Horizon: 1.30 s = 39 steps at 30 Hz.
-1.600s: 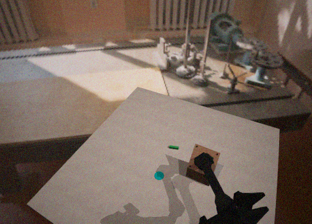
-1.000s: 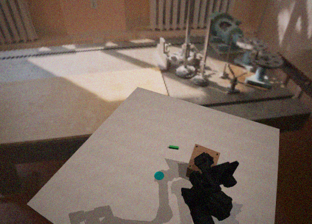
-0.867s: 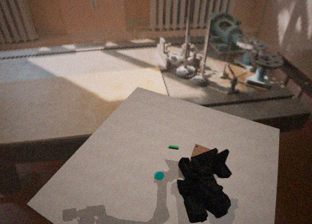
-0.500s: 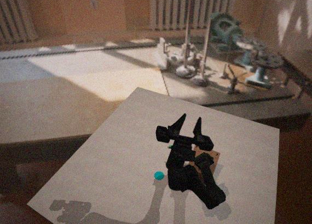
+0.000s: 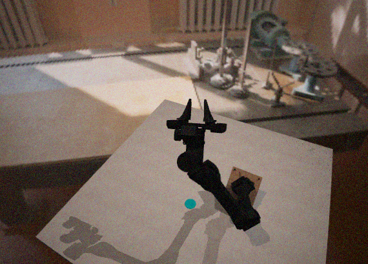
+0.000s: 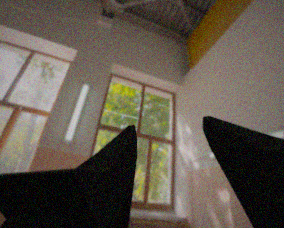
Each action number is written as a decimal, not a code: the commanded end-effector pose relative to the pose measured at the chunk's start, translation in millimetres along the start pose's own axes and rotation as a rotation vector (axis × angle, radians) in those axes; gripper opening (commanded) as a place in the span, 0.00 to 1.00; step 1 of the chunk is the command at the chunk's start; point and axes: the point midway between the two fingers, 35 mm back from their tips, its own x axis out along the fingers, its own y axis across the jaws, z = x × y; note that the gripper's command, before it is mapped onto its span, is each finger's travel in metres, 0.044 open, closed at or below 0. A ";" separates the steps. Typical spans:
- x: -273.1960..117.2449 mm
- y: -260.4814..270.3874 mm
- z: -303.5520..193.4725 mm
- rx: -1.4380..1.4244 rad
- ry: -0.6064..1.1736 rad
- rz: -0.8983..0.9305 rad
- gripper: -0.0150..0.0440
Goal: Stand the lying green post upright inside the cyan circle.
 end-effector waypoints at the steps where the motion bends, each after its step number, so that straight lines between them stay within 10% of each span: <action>1: 14.3 25.3 -30.1 -0.109 0.073 0.073 0.65; 19: 40.5 125.0 -203.0 -0.550 0.440 0.490 0.65; 39: -17.8 170.9 -393.0 -0.831 0.855 1.033 0.65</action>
